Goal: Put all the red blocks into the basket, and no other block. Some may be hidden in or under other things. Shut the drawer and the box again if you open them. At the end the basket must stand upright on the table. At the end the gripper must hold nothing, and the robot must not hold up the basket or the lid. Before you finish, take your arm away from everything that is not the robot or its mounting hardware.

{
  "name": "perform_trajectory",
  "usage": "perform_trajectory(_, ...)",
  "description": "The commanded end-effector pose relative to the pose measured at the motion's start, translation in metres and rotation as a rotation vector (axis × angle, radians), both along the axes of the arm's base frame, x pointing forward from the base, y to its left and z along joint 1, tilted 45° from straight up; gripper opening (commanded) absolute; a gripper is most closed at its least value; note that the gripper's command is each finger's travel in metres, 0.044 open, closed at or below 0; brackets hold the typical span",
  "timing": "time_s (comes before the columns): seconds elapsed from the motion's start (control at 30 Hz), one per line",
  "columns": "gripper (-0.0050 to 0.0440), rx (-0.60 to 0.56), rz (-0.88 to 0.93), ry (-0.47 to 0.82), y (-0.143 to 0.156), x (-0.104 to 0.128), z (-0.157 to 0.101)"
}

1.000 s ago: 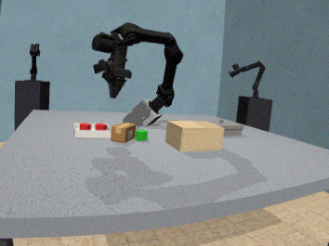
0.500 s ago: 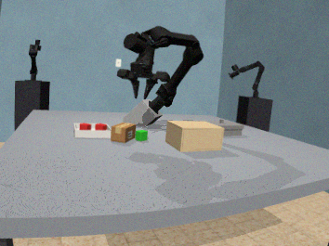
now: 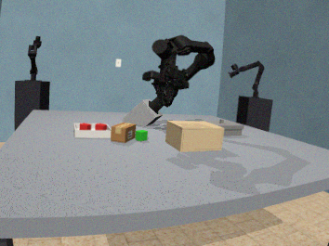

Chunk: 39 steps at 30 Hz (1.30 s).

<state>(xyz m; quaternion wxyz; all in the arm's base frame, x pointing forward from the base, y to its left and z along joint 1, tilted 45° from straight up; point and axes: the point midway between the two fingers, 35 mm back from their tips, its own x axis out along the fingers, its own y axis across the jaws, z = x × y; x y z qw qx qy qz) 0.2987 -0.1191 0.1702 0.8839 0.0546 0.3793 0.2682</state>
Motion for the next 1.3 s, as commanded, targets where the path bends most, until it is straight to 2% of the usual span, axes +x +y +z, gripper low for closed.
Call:
perform_trajectory(0.0,0.0148,-0.114,0.139,-0.134,0.024,-0.013,0.002)
perform_trajectory(0.13,0.0148,-0.255,0.296,-0.297,0.058,-0.03,0.007)
perform_trajectory(0.2,0.0148,-0.325,0.374,-0.379,0.058,-0.03,0.007)
perform_trajectory(0.4,0.0148,-0.545,0.598,-0.627,0.104,-0.061,0.001)
perform_trajectory(0.43,0.0148,-0.581,0.635,-0.669,0.104,-0.061,0.001)
perform_trajectory(0.5,0.0148,-0.581,0.635,-0.669,0.104,-0.061,0.001)
perform_trajectory(0.6,0.0148,-0.674,0.729,-0.774,0.104,-0.061,0.001)
perform_trajectory(0.8,0.0148,-0.674,0.729,-0.774,0.104,-0.061,0.001)
perform_trajectory(1.27,0.0148,-0.674,0.729,-0.774,0.122,-0.041,-0.016)
